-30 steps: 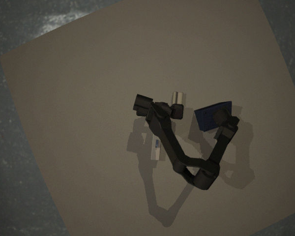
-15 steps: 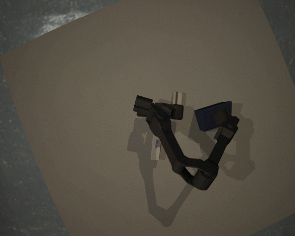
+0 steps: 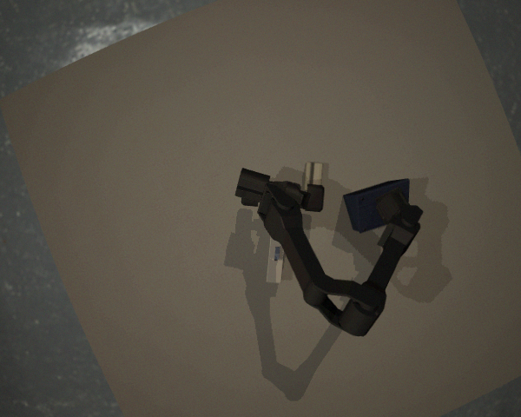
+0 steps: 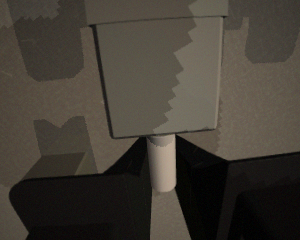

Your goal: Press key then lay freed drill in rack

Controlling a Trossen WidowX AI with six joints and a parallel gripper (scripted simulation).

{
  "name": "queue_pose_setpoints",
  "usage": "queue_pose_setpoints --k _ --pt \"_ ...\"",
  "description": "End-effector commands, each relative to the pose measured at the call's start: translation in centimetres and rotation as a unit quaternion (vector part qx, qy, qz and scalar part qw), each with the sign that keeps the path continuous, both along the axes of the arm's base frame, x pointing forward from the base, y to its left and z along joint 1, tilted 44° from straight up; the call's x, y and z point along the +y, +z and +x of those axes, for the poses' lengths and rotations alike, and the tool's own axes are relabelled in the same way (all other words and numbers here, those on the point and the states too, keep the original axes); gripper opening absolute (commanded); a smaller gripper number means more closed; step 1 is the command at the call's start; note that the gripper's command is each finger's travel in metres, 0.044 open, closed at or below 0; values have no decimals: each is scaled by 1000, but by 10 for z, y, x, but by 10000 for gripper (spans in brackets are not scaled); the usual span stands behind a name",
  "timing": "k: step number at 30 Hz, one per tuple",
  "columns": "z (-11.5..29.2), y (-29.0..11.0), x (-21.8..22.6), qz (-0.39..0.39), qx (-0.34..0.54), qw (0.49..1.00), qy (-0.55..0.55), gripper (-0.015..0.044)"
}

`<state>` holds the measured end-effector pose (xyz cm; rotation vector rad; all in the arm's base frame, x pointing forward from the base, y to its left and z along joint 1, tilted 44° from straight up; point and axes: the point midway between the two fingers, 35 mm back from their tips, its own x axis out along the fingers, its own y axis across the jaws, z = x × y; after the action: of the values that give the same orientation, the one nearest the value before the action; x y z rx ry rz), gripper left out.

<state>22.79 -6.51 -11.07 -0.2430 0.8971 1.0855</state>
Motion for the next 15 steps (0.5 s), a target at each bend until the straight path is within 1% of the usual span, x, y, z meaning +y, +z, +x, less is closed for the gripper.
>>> queue_pose_setpoints --k 1,15 --pt "-2 -2 -2 2 0 1000 -2 0" --pt "-10 -12 -12 1 0 1000 -2 0"
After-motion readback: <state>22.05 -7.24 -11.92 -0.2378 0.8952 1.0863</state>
